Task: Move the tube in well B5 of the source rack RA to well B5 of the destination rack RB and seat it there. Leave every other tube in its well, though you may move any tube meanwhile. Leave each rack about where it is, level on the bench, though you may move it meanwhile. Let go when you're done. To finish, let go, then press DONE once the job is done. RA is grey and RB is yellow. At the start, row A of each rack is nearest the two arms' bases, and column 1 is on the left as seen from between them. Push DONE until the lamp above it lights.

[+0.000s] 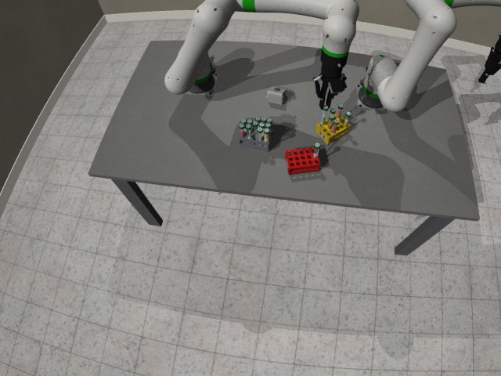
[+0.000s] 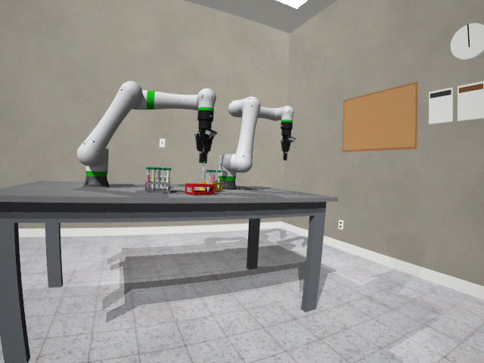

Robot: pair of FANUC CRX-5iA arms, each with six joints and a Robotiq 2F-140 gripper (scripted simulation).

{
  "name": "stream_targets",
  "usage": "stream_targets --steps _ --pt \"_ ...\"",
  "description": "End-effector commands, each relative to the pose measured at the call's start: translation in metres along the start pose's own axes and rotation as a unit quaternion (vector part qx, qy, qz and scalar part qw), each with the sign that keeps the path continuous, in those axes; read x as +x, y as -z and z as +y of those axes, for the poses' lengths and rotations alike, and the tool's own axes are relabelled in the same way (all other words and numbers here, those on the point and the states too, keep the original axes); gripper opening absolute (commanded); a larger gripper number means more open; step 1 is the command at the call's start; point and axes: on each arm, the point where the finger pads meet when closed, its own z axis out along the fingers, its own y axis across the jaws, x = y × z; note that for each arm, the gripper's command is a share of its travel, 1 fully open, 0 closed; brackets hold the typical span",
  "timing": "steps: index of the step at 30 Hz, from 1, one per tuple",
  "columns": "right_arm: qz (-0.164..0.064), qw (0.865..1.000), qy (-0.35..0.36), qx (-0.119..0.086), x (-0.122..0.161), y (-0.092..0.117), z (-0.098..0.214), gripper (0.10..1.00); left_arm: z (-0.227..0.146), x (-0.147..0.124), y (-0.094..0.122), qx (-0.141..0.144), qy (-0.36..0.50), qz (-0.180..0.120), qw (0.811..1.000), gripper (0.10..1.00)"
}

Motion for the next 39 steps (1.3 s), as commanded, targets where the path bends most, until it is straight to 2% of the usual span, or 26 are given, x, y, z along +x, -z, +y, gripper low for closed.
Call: stream_targets --steps 1,24,39 --pt "0.001 1.0 0.0 0.001 0.0 0.004 0.0 0.099 0.0 0.0 0.001 0.0 0.0 0.001 1.0 0.099" --pt "0.001 1.0 0.0 0.001 0.0 0.023 0.0 0.099 0.0 0.0 0.001 0.0 0.0 0.001 1.0 0.099" --pt "0.001 1.0 0.0 0.001 -0.023 0.022 0.01 0.099 0.0 0.0 0.001 0.0 0.0 0.001 1.0 0.099"
